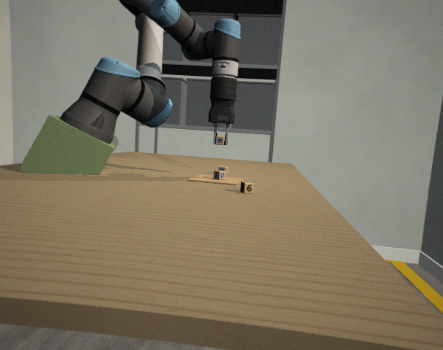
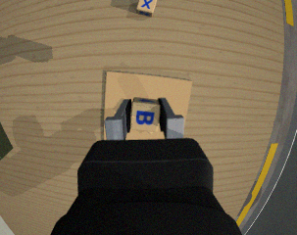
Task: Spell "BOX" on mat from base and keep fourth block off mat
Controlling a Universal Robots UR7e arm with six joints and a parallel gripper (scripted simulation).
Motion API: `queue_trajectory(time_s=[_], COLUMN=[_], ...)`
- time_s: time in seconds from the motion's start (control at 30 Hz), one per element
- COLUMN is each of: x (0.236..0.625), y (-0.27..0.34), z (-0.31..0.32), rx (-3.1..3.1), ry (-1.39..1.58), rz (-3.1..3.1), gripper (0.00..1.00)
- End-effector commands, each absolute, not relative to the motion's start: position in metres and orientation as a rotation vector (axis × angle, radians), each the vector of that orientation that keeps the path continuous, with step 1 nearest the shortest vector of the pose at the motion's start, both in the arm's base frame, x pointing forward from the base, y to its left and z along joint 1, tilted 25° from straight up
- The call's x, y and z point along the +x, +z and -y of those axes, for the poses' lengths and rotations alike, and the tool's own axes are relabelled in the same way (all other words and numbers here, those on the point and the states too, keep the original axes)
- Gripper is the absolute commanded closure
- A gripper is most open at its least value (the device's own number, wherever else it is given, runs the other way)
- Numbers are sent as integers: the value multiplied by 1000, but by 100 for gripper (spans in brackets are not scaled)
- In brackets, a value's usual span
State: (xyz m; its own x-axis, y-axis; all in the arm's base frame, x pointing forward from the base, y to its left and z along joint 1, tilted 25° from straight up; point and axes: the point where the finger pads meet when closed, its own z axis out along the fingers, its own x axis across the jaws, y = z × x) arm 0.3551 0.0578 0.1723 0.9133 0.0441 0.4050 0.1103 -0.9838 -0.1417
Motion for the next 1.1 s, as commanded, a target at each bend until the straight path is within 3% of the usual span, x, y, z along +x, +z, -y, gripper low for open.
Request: queue_trajectory(time_s=[0.0, 1.07], x=[355, 381], y=[173, 111], z=[-58, -69], rx=[-2914, -2914], ry=[-613, -612], rz=[119, 119], gripper=[51, 51])
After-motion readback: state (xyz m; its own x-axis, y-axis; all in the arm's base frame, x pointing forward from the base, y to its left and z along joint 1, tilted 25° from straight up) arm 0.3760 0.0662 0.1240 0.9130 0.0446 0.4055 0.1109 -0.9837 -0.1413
